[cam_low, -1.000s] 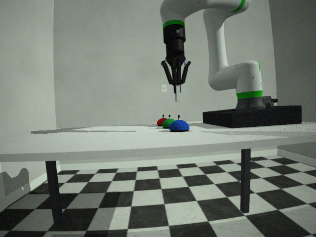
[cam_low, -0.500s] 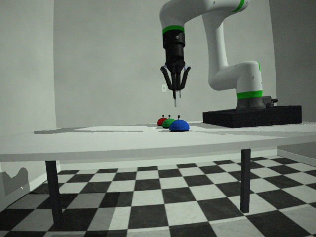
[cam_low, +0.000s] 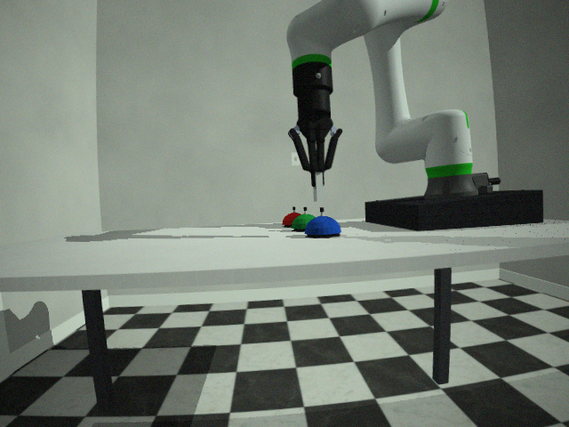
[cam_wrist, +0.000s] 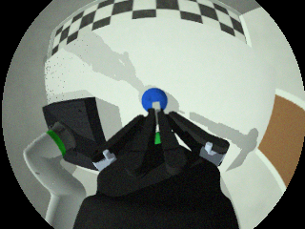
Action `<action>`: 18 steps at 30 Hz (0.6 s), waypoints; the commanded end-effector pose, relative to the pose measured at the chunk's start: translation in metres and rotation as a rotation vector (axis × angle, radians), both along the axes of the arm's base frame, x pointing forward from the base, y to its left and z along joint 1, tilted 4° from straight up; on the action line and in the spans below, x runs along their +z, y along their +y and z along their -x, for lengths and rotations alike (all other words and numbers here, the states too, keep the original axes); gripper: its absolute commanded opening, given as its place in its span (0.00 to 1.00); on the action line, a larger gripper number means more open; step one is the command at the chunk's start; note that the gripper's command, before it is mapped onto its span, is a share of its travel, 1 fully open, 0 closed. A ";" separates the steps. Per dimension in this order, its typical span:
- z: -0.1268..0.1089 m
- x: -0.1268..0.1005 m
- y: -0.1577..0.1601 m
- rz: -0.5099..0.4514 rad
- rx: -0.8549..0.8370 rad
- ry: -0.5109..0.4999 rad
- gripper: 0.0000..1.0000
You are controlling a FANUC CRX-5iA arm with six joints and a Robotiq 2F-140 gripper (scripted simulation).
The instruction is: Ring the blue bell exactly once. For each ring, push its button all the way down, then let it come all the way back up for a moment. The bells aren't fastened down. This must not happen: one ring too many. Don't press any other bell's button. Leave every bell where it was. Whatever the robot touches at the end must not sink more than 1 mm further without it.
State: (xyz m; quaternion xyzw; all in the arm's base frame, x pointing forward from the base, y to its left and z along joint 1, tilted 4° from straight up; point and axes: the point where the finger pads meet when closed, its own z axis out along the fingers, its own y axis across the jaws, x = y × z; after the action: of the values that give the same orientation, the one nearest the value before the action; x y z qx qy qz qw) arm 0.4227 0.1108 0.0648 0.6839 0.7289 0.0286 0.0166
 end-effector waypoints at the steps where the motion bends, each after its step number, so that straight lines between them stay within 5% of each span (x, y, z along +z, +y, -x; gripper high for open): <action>1: -0.001 -0.003 0.000 0.000 0.000 0.000 0.00; 18: -0.001 -0.006 0.000 0.000 0.000 0.000 0.00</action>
State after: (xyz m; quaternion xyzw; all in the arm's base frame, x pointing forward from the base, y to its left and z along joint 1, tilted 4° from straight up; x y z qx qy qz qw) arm 0.4240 0.1110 0.0584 0.6839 0.7289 0.0286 0.0166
